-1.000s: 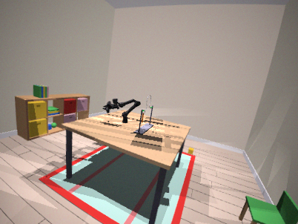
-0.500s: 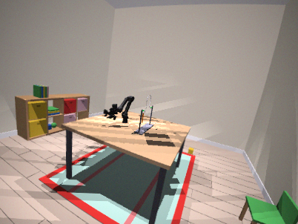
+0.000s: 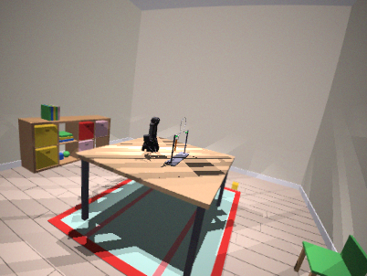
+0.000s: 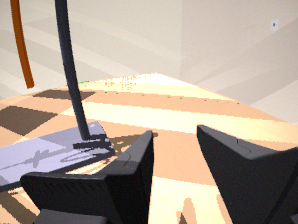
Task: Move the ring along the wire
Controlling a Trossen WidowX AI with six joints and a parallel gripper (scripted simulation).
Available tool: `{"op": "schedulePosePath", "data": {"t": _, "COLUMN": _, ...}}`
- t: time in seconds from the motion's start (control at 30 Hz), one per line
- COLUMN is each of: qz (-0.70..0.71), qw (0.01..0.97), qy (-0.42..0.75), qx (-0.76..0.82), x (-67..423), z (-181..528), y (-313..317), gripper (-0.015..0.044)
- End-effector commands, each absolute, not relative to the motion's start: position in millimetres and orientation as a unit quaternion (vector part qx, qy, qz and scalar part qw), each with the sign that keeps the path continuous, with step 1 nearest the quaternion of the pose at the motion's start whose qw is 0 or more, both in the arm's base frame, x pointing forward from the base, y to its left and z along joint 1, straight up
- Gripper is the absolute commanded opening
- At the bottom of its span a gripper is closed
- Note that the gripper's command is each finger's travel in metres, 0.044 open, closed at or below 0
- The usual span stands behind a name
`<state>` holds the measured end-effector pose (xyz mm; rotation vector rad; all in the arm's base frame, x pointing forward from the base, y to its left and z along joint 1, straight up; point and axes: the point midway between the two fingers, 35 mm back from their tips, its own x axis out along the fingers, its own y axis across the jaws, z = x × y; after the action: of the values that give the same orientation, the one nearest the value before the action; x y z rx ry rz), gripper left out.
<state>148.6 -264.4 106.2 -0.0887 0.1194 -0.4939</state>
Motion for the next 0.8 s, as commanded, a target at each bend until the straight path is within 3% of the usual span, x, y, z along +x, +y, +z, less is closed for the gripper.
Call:
{"op": "schedulePosePath", "data": {"t": 0.0, "qz": -0.087, "qw": 0.995, "qy": 0.032, "qx": -0.034, "x": 187.0, "z": 97.0, "y": -212.4, "gripper": 0.016}}
{"op": "schedulePosePath", "data": {"t": 0.17, "qz": 0.032, "qw": 0.999, "qy": 0.015, "qx": -0.03, "x": 204.9, "z": 91.7, "y": -169.9, "gripper": 0.016}}
{"op": "schedulePosePath", "data": {"t": 0.5, "qz": 0.032, "qw": 0.999, "qy": 0.015, "qx": -0.03, "x": 205.7, "z": 92.3, "y": -170.0, "gripper": 0.016}}
{"op": "schedulePosePath", "data": {"t": 0.77, "qz": 0.034, "qw": 0.999, "qy": 0.005, "qx": -0.017, "x": 240.9, "z": 124.0, "y": -167.5, "gripper": 0.016}}
